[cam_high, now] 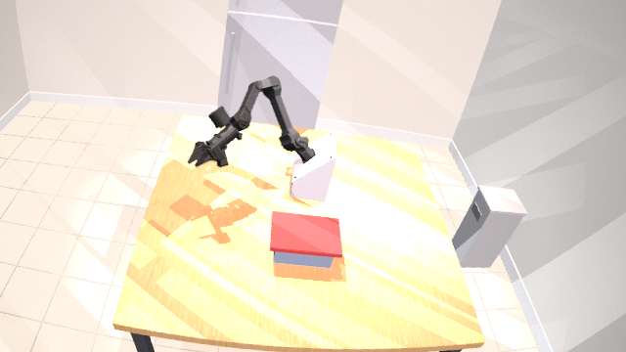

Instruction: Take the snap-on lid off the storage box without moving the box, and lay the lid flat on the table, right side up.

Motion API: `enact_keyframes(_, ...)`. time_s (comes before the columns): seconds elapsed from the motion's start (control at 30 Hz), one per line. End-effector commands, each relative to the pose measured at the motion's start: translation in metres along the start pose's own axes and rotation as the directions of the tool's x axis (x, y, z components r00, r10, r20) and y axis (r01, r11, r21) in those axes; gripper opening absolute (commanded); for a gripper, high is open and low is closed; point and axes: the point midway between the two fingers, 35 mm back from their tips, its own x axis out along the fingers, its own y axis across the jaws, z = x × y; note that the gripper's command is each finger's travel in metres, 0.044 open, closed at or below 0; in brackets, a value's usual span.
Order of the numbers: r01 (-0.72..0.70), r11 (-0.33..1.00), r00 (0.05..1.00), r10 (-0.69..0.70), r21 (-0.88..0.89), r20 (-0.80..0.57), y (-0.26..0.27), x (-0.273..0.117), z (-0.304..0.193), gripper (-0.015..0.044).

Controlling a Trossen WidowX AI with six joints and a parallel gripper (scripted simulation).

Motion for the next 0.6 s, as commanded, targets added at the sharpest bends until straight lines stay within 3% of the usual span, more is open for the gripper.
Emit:
enact_keyframes(0.0,0.003,1.000,1.000,-0.003,-0.010,0.004,-0.002,0.000,0.001,0.0374)
enact_keyframes(0.17,0.117,0.956,0.989,-0.087,-0.268,0.123,-0.050,-0.013,0.046,0.0243)
enact_keyframes(0.4,0.323,0.756,0.939,-0.180,-0.570,0.293,-0.109,-0.047,0.111,0.0235)
enact_keyframes(0.57,0.494,0.401,0.869,-0.238,-0.771,0.433,-0.152,-0.097,0.168,0.0235)
